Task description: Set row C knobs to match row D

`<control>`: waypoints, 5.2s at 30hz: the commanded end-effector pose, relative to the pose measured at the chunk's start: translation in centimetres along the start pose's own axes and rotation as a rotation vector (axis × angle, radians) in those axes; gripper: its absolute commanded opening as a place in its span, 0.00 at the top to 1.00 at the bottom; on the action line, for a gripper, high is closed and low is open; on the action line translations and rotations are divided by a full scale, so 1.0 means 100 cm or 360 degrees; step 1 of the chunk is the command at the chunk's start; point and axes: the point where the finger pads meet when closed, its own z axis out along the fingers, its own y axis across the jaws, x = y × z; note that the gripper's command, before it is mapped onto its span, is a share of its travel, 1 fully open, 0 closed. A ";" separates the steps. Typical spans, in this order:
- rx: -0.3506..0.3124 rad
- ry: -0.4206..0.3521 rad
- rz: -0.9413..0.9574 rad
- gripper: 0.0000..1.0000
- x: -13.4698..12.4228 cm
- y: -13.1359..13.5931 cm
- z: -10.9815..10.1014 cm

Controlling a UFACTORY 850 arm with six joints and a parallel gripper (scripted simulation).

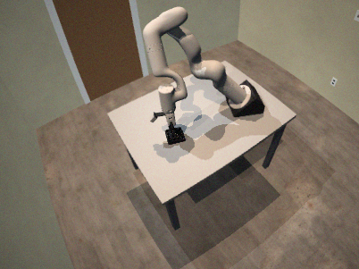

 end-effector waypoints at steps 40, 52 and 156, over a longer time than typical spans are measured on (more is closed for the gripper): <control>0.0001 0.0002 0.0001 0.81 0.001 0.000 0.030; 0.0001 0.0002 0.0001 0.81 0.001 0.000 0.030; 0.0001 0.0002 0.0001 0.92 0.001 0.000 0.042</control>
